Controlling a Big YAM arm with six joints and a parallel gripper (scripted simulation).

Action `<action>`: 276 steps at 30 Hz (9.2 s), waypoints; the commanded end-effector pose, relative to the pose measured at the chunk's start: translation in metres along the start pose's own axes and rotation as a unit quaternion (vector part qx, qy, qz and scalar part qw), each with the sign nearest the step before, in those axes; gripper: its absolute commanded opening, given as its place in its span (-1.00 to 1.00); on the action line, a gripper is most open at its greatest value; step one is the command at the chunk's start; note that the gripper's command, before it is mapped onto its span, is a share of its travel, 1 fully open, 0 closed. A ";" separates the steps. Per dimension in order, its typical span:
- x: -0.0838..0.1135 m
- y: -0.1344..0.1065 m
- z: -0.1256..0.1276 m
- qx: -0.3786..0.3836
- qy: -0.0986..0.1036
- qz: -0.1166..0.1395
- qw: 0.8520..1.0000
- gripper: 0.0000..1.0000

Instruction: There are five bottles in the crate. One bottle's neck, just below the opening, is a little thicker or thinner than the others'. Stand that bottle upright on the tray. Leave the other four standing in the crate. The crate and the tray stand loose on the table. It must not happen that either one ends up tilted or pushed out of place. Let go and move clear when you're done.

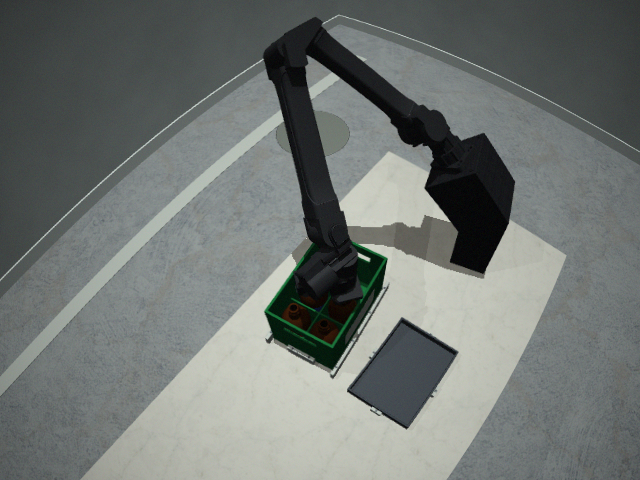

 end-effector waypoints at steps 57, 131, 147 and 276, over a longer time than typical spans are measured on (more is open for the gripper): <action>0.047 0.010 0.008 -0.006 0.012 -0.011 1.000 0.21; 0.080 0.129 0.023 -0.002 -0.001 0.001 1.000 -1.00; 0.100 0.132 0.033 -0.002 0.019 -0.016 1.000 0.21; 0.037 0.122 0.022 -0.001 0.002 -0.002 1.000 0.21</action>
Point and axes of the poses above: the point where the finger pads meet when closed, its own x axis back along the fingers, its own z axis across the jaws, y = z × x, the point moved 4 cm from there along x, back along the fingers, and after that the axes turned 11 degrees about -x, right-handed, at the moved point
